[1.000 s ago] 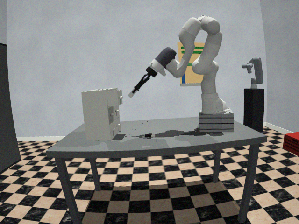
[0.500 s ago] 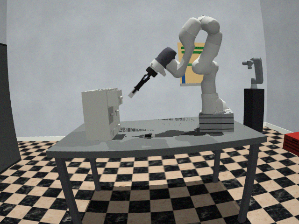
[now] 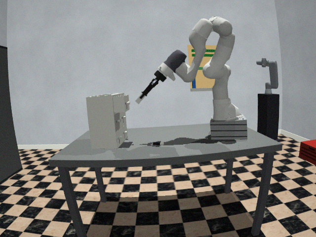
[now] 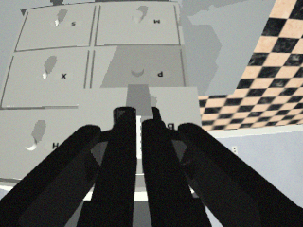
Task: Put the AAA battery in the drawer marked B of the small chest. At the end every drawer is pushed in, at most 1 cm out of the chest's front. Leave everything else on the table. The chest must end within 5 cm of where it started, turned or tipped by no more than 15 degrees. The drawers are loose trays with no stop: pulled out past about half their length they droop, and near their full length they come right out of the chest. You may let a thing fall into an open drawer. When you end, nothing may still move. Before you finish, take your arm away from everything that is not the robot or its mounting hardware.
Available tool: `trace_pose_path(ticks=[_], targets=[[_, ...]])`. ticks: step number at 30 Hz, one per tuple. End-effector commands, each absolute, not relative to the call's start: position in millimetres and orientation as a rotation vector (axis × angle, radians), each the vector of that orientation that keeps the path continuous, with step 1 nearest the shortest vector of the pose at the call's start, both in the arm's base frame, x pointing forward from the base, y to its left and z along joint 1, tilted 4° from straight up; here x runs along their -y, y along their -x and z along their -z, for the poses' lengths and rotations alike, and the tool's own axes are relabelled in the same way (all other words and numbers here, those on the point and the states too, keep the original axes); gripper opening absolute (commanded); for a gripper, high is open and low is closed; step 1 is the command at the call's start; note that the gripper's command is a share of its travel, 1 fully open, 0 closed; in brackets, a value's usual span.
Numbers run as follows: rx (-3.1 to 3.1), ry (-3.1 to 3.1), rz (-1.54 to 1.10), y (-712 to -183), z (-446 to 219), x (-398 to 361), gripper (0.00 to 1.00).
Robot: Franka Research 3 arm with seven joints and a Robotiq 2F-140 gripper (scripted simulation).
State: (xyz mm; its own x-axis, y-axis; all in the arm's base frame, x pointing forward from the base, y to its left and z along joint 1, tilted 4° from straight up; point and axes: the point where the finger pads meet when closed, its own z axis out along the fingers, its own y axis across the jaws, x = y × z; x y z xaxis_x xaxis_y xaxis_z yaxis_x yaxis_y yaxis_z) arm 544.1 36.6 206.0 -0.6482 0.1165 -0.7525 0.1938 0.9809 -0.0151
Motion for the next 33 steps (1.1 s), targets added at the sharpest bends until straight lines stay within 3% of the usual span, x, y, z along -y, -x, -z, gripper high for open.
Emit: trace_pose_path(ticks=[1,33], targets=[[-2.281,-0.212,0.119,-543.9,-206.0,-36.8,0.00],[-2.281,-0.212,0.119,-557.6,-207.0,-34.2,0.00]])
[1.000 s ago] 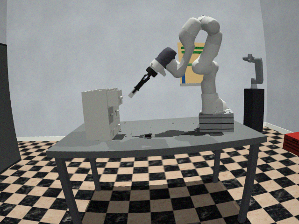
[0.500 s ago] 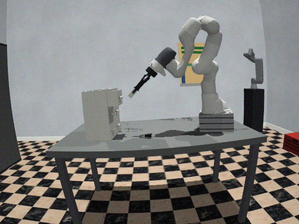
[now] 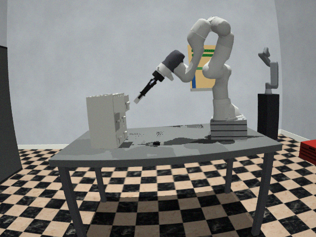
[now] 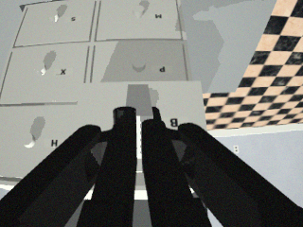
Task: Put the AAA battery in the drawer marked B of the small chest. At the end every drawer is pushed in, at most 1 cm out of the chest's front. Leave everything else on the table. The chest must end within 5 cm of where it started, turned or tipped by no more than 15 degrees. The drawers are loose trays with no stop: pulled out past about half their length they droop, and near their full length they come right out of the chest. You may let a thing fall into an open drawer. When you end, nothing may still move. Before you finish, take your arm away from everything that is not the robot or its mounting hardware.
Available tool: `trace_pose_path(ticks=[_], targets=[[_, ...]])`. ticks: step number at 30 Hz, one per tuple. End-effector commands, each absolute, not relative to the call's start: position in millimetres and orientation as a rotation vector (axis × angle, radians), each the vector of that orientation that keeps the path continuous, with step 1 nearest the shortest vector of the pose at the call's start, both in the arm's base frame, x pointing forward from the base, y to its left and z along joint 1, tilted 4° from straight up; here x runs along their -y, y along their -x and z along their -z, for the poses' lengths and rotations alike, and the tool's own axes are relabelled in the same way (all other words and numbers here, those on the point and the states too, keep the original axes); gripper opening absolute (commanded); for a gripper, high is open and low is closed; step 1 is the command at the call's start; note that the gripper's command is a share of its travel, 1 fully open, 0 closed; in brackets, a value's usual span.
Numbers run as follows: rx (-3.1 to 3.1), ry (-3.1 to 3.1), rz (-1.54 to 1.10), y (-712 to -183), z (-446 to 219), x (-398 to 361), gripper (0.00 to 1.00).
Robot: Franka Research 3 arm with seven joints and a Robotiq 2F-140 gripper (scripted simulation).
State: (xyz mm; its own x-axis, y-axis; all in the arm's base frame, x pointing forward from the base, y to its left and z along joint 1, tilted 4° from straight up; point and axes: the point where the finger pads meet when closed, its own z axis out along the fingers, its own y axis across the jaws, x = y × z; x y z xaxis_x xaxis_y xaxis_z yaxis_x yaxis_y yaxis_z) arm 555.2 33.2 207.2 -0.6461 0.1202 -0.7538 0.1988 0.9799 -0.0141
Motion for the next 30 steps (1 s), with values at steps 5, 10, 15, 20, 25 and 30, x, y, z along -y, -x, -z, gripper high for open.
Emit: trace_pose_path(ticks=[5,10,15,20,25,30], targets=[[-2.281,-0.212,0.119,-562.8,-207.4,-33.1,0.00],[-2.281,-0.212,0.119,-570.4,-207.9,-31.7,0.00],[-2.281,-0.212,0.119,-578.9,-208.5,-30.0,0.00],[-2.281,-0.212,0.119,-584.2,-208.9,-29.0,0.00],[-2.281,-0.212,0.119,-593.4,-209.5,-27.2,0.00],[-2.281,-0.212,0.119,-602.4,-210.1,-25.4,0.00]])
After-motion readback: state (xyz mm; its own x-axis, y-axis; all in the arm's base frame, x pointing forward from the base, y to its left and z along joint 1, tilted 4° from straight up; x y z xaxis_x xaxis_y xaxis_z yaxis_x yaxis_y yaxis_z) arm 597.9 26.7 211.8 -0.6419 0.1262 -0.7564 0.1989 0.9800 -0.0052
